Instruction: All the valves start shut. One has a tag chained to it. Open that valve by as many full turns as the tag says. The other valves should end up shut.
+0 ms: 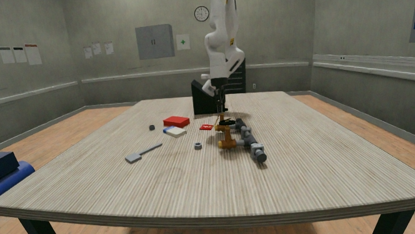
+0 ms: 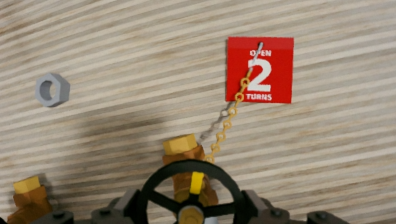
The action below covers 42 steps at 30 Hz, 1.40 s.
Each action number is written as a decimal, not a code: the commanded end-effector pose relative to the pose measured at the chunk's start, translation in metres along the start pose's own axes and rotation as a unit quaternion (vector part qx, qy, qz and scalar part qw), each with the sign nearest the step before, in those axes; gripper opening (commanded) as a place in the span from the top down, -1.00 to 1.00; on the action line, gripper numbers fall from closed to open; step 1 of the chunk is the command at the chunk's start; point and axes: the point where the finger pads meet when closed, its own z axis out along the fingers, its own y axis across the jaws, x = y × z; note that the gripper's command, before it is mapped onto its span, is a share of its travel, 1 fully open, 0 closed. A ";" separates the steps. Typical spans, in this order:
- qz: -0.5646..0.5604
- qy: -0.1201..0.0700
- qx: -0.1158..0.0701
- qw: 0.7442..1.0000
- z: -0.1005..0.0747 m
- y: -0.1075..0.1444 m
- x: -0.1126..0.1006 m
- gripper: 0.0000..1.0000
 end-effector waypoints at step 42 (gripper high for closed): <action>-0.056 -0.001 0.001 0.998 0.000 0.000 0.000 -1.00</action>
